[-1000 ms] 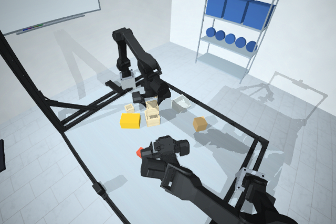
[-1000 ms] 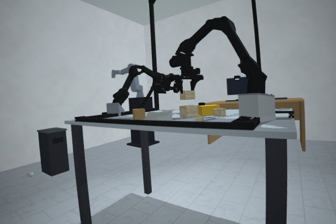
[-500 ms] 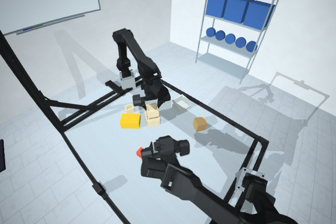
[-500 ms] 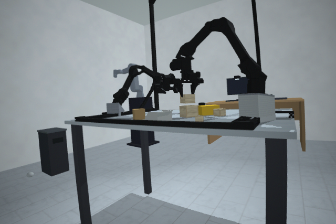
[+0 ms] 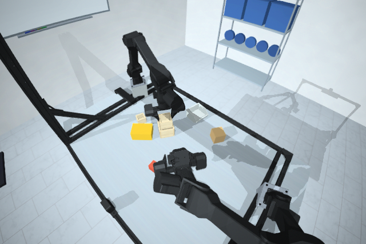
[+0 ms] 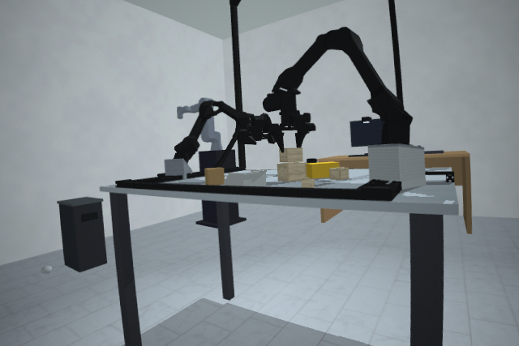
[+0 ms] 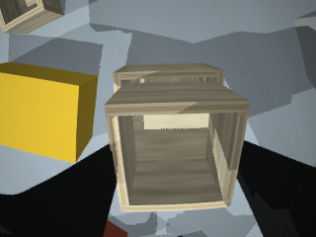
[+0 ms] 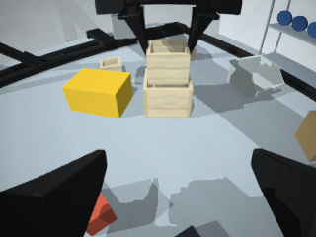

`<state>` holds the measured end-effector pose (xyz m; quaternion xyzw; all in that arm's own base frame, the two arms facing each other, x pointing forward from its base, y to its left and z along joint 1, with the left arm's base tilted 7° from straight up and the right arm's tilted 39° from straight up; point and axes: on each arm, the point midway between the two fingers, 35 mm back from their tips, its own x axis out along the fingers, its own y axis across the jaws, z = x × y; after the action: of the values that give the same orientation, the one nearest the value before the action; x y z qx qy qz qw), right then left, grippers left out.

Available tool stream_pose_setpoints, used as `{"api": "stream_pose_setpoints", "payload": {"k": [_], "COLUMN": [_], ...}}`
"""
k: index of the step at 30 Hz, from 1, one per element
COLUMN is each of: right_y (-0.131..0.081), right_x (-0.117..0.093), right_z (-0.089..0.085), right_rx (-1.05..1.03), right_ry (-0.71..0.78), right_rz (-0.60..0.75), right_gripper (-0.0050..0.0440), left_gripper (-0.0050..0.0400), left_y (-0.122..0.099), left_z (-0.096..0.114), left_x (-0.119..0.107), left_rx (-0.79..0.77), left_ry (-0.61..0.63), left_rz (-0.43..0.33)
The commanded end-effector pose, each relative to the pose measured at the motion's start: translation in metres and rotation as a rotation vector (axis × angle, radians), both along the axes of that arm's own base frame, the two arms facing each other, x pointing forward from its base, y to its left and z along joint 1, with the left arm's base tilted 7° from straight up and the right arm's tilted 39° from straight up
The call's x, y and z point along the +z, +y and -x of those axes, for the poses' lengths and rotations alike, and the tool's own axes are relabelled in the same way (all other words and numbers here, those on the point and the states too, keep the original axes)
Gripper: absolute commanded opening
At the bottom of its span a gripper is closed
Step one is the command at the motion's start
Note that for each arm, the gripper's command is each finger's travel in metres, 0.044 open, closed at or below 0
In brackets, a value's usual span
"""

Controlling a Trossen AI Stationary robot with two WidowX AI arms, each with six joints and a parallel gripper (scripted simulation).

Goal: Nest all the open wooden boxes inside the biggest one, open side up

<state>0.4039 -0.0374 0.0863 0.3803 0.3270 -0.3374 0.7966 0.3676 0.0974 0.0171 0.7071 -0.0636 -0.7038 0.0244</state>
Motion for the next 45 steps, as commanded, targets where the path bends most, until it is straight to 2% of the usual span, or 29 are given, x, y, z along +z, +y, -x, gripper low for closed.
{"api": "stream_pose_setpoints", "payload": {"k": [1, 45], "right_y": [0.000, 0.000], "right_x": [0.000, 0.000], "right_z": [0.000, 0.000], "right_rx": [-0.003, -0.003], "right_ry": [-0.002, -0.002], "right_rz": [0.000, 0.000], "right_gripper": [0.0400, 0.0400], "left_gripper": [0.0000, 0.0000], "left_y": [-0.003, -0.003], "left_z": [0.002, 0.002], "left_x": [-0.002, -0.014], "left_rx": [0.002, 0.002], "left_ry": [0.001, 0.001], "left_rz": [0.006, 0.006]}}
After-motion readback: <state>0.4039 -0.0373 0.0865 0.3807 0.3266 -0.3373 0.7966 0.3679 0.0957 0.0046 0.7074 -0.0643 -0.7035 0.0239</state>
